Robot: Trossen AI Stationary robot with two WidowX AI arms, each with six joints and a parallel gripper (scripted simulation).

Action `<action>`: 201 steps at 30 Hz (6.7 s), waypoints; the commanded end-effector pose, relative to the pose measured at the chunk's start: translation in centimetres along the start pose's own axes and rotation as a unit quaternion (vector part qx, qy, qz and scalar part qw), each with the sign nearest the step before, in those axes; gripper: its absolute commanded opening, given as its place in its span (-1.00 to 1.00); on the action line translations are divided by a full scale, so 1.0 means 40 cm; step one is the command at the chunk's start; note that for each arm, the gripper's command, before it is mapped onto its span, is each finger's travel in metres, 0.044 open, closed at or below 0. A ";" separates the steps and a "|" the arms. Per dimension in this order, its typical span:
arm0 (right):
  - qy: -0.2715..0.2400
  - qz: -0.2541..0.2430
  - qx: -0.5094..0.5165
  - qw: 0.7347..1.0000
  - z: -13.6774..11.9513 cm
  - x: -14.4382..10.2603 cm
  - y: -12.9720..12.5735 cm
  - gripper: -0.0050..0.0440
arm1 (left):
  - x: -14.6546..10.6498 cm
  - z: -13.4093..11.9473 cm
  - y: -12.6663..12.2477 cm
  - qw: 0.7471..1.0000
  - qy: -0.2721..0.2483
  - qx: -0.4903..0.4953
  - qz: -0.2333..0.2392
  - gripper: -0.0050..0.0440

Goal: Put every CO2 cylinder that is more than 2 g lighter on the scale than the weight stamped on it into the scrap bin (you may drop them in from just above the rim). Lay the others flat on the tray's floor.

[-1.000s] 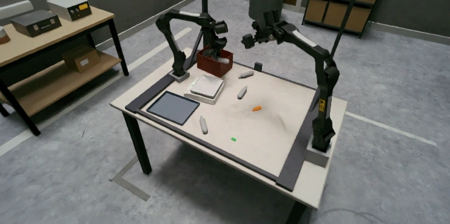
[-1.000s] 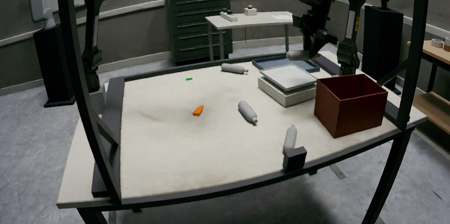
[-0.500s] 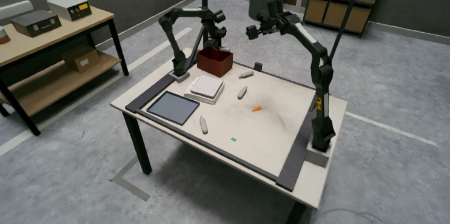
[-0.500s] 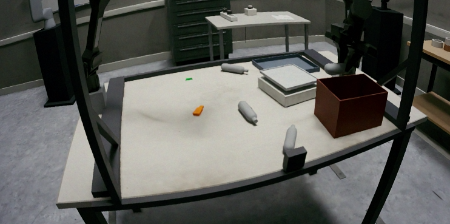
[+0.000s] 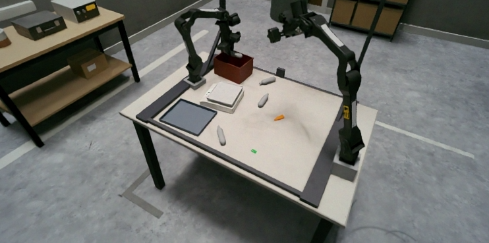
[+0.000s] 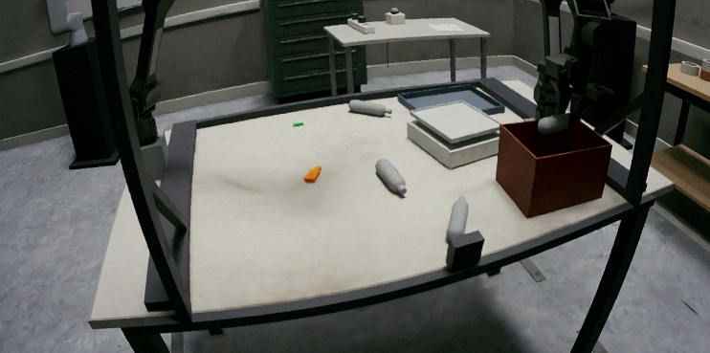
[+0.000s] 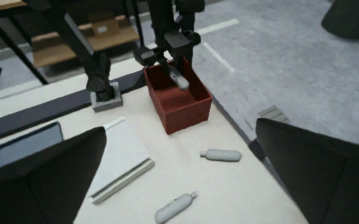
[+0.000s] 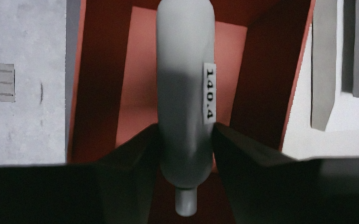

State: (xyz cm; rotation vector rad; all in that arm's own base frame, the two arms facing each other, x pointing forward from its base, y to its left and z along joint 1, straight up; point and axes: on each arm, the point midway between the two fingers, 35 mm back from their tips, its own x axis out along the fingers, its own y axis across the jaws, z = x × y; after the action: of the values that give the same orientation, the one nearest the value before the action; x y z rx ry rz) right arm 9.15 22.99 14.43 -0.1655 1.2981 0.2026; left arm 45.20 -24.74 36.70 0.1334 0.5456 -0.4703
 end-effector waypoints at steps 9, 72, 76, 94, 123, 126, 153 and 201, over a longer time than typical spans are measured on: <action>-0.002 0.010 0.017 1.000 0.010 -0.013 0.001 -0.50 | -0.031 0.023 -0.001 1.000 -0.015 0.001 -0.001 1.00; -0.057 0.010 -0.015 0.998 0.639 0.310 -0.487 1.00 | -0.253 -0.557 0.045 1.000 -0.007 -0.015 0.025 1.00; -0.064 0.011 -0.017 0.998 0.644 0.298 -0.487 1.00 | -0.255 -0.583 0.044 1.000 -0.007 -0.015 0.024 1.00; -0.044 0.008 -0.069 0.997 0.645 0.318 -0.479 0.41 | -0.257 -0.607 0.043 1.000 -0.008 -0.015 0.024 1.00; 0.080 0.080 -0.677 0.727 0.690 0.405 -0.392 0.23 | -0.257 -0.607 0.043 1.000 -0.008 -0.015 0.024 1.00; 0.081 0.082 -0.681 0.723 0.690 0.406 -0.392 0.23 | -0.257 -0.607 0.043 1.000 -0.008 -0.015 0.024 1.00; 0.086 0.087 -0.686 0.717 0.661 0.480 -0.395 0.23 | -0.257 -0.607 0.043 1.000 -0.008 -0.015 0.024 1.00; 0.079 0.082 -0.686 0.718 0.658 0.318 -0.439 -0.91 | -0.253 -0.591 0.049 1.000 -0.012 0.010 0.027 1.00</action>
State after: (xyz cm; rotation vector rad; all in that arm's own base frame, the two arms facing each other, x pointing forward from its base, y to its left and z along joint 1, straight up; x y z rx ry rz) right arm 41.54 14.11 6.17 -1.3525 1.1173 1.3675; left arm 26.92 -13.21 20.84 0.1406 0.5439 -0.4217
